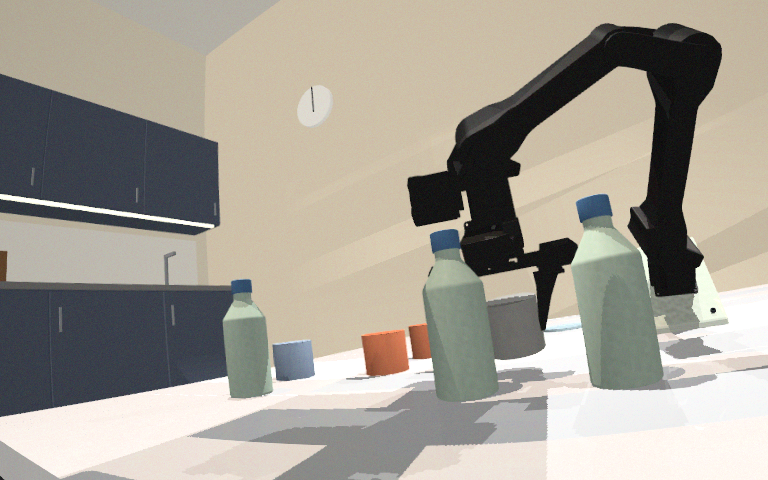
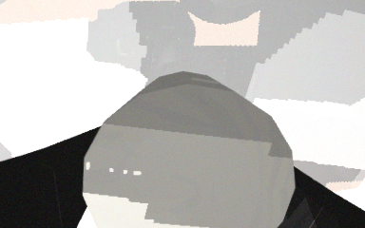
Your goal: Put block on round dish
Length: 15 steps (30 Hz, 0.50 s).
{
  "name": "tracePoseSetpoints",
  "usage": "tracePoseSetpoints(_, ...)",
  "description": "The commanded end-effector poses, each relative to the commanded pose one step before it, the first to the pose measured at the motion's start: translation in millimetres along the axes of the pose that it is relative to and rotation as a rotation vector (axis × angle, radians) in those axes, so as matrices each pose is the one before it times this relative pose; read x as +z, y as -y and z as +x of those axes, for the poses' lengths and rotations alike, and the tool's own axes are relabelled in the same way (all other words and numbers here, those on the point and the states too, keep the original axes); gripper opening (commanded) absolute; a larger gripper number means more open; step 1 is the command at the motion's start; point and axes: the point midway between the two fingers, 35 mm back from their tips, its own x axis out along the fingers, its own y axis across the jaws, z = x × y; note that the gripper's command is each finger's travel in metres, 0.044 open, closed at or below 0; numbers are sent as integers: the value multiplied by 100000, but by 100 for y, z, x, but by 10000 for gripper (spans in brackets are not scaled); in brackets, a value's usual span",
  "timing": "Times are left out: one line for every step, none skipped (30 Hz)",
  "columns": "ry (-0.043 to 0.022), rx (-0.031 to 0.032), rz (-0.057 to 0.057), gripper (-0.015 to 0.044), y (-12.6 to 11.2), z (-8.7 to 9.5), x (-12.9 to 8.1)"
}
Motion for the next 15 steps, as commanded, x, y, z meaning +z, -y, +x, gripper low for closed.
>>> tracePoseSetpoints(-303,-360,635,0,-79,666,-115)
tracePoseSetpoints(-2,0,-1,0,1,27,0)
tracePoseSetpoints(-3,0,-2,0,2,50,-1)
tracePoseSetpoints(-4,0,-3,0,3,74,-1)
tracePoseSetpoints(-4,0,-3,0,4,99,-1)
tracePoseSetpoints(-4,0,-4,0,4,125,-1)
tracePoseSetpoints(-2,0,-4,0,4,151,-1)
tracePoseSetpoints(1,-1,-4,0,3,163,0)
tracePoseSetpoints(4,-1,-3,0,2,165,0)
tracePoseSetpoints(7,-1,-3,0,1,165,1)
tracePoseSetpoints(10,-2,-2,0,-1,165,2)
tracePoseSetpoints(13,-2,-2,0,-2,165,2)
tracePoseSetpoints(16,-2,-1,0,-3,165,3)
tracePoseSetpoints(19,-2,0,0,-4,165,3)
tracePoseSetpoints(22,-2,0,0,-6,165,4)
